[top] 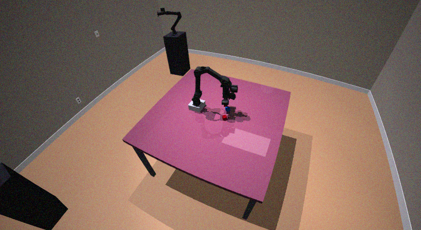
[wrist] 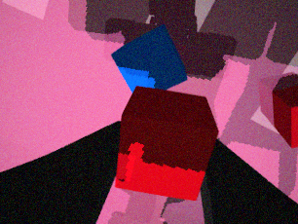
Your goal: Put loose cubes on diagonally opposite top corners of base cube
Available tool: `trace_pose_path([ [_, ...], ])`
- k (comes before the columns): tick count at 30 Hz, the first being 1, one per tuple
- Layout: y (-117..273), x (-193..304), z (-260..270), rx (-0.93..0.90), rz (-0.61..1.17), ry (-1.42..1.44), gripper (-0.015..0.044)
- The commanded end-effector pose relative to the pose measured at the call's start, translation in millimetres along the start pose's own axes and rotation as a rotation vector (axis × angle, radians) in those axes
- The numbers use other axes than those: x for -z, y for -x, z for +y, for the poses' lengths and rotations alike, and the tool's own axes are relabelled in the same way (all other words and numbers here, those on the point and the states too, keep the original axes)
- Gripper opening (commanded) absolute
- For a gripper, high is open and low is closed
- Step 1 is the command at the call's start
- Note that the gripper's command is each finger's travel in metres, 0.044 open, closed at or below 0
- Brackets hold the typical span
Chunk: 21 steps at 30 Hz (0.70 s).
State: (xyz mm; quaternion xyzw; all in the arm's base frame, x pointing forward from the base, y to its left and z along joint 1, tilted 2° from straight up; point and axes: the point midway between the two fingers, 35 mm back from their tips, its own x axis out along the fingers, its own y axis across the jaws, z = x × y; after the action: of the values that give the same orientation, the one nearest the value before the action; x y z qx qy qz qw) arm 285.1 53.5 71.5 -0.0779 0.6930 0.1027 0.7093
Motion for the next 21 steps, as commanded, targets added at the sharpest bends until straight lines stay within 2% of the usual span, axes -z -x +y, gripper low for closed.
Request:
trace_pose_path([
  [1, -4, 1, 12, -0.008, 0.006, -0.041, 0.0105],
  [14, -5, 0, 17, -0.009, 0.006, -0.059, 0.0105],
  [21, -20, 0, 17, -0.009, 0.006, -0.063, 0.0105],
])
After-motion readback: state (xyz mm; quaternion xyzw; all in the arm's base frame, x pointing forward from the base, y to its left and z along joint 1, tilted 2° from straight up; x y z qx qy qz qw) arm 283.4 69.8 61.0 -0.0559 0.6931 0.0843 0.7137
